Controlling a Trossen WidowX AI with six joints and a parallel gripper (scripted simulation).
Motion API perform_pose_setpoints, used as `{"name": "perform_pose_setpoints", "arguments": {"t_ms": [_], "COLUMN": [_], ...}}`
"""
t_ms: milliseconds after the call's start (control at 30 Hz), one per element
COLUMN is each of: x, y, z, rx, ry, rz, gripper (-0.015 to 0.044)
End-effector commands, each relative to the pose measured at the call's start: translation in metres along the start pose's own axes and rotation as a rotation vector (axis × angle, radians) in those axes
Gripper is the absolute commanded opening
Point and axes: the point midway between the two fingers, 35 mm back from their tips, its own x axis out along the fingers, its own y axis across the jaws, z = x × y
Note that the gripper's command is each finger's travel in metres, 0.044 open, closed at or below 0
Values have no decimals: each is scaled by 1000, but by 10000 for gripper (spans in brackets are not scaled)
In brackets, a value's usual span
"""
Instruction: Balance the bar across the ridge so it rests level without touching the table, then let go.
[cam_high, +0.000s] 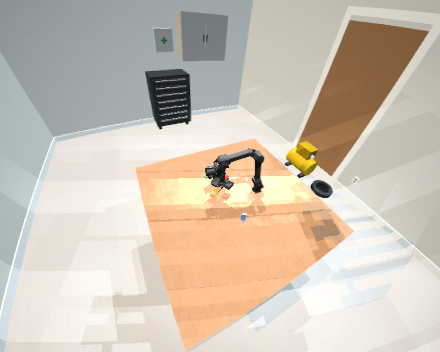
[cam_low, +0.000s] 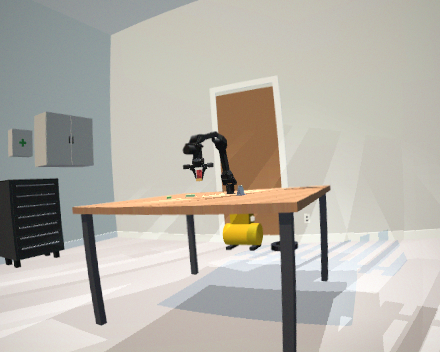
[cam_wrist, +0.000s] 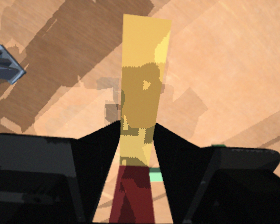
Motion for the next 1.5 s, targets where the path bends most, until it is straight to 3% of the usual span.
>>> {"name": "perform_pose_setpoints", "arguments": {"t_ms": [0,1467], "x": [-5,-8], "y": [6,165], "z": [7,72], "rx": [-18,-424], "ry": [-13,-22], "rz": [-4,7], "gripper": [0,0]}}
